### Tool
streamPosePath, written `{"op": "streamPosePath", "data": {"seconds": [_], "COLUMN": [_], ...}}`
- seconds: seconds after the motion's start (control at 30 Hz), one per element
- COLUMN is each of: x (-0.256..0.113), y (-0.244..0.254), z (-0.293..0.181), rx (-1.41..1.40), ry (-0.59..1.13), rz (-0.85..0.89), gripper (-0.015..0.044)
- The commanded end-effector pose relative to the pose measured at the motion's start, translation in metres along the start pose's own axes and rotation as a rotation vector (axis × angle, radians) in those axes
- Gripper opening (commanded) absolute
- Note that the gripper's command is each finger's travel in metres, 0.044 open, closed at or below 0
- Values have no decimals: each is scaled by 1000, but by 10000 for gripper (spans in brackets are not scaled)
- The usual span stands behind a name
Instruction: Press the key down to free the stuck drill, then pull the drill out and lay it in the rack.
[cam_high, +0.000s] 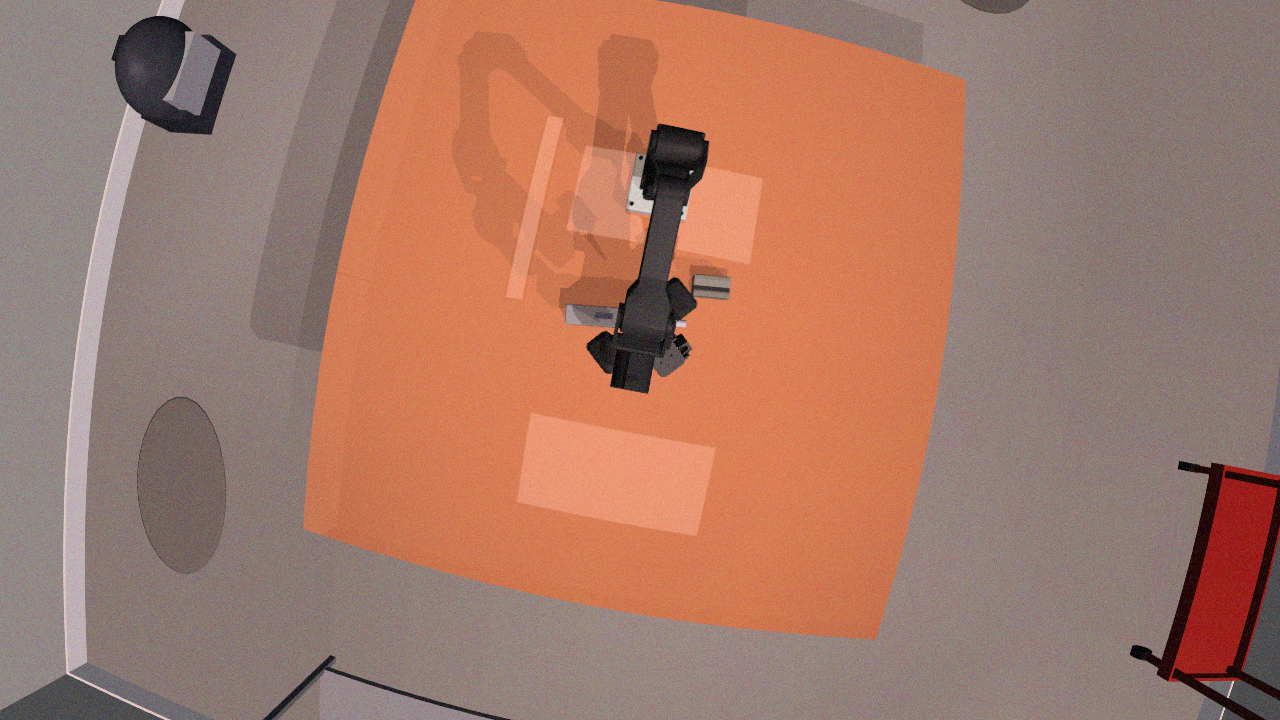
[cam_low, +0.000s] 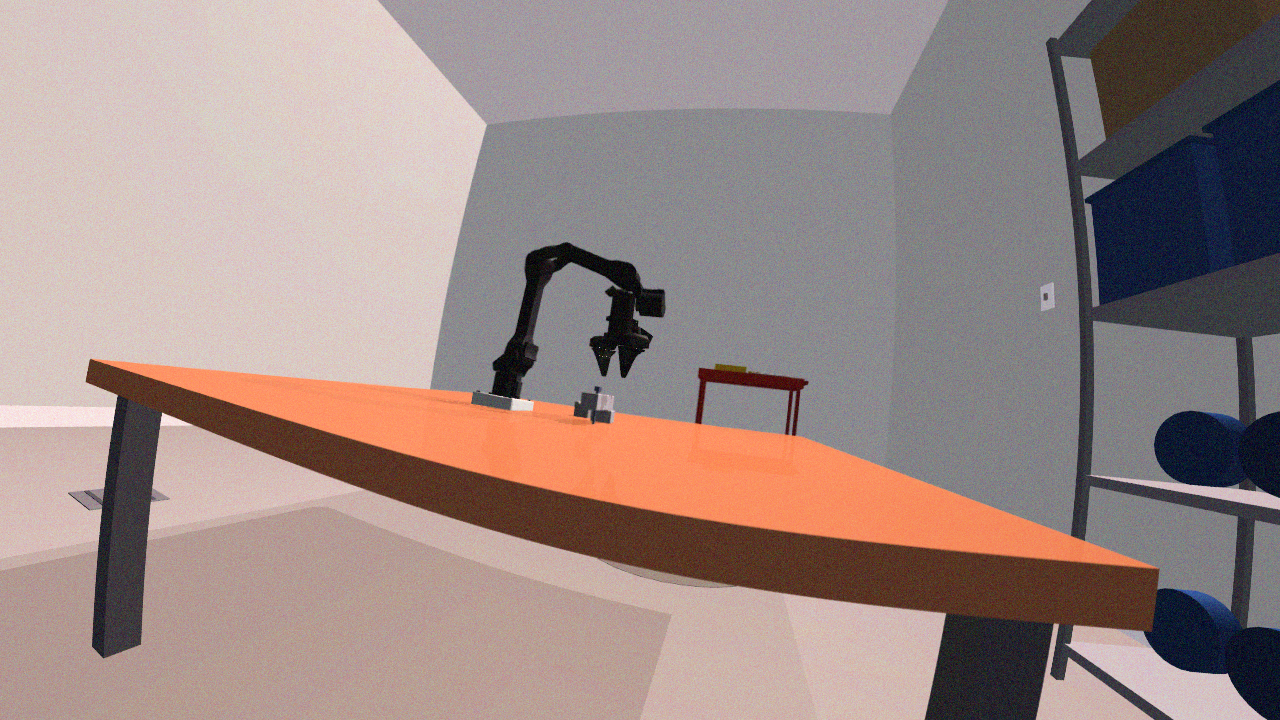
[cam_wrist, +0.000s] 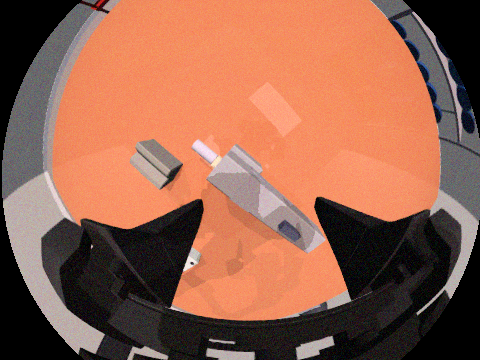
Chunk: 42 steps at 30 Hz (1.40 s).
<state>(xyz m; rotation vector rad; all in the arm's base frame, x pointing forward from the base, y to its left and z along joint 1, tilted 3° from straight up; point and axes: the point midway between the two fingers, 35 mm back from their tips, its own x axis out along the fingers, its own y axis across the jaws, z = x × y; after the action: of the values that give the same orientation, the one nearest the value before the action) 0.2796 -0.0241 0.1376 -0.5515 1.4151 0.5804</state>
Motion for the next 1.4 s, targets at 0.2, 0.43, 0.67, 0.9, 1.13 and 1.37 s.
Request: {"op": "streamPosePath", "data": {"seconds": [0.2, 0.43, 0.67, 0.9, 1.13, 1.37], "x": [49, 49, 49, 53, 64, 75], "y": [74, 74, 74, 73, 70, 68], "z": [44, 44, 44, 44, 42, 41], "rx": [-830, -830, -830, -830, -830, -830], "ry": [-5, -5, -5, -5, -5, -5], "rz": [3, 3, 3, 3, 3, 3], "gripper": [440, 440, 440, 440, 440, 440]}}
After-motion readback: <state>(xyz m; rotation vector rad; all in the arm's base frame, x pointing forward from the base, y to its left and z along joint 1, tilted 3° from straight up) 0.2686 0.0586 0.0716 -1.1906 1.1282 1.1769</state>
